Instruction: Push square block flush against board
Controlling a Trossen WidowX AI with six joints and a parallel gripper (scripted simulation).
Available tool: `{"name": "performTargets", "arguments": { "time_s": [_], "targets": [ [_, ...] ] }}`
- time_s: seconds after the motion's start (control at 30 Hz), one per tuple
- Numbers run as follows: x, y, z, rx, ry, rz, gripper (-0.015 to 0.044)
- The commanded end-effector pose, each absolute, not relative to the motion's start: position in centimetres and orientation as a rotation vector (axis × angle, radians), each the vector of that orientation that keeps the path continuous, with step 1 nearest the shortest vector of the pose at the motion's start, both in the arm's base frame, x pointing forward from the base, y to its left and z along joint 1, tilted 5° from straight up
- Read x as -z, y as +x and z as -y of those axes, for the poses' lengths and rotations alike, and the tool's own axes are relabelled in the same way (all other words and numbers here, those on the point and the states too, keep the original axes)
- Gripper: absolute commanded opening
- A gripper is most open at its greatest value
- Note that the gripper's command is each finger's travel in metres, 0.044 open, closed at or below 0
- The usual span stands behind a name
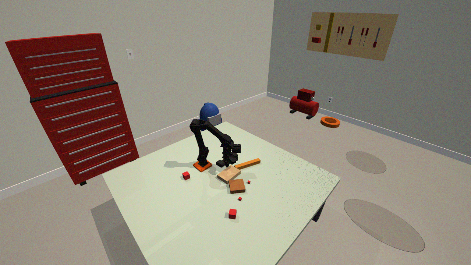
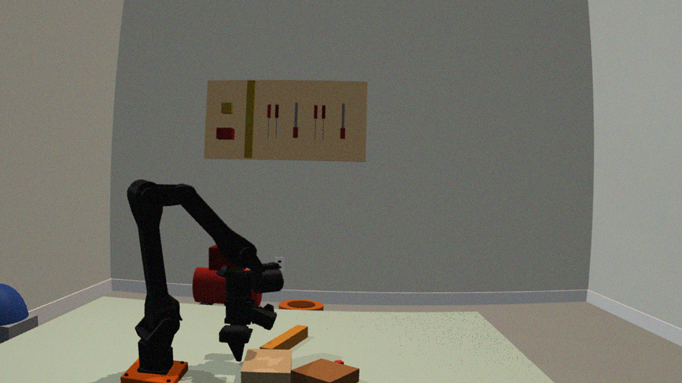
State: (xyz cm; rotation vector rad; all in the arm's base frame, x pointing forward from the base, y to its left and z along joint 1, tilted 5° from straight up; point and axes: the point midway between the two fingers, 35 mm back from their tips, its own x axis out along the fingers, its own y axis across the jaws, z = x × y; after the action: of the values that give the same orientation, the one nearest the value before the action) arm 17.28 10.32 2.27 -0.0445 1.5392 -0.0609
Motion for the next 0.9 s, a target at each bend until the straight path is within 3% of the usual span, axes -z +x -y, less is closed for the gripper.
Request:
{"name": "performTargets", "arguments": {
  "time_s": [0.0, 0.87],
  "targets": [
    [-2.4, 18.2, -10.5, 0.057, -0.045, -1.533, 0.0000],
    [-2.7, 22.4, -10.4, 0.057, -0.045, -1.529, 0.0000]
  ]
}}
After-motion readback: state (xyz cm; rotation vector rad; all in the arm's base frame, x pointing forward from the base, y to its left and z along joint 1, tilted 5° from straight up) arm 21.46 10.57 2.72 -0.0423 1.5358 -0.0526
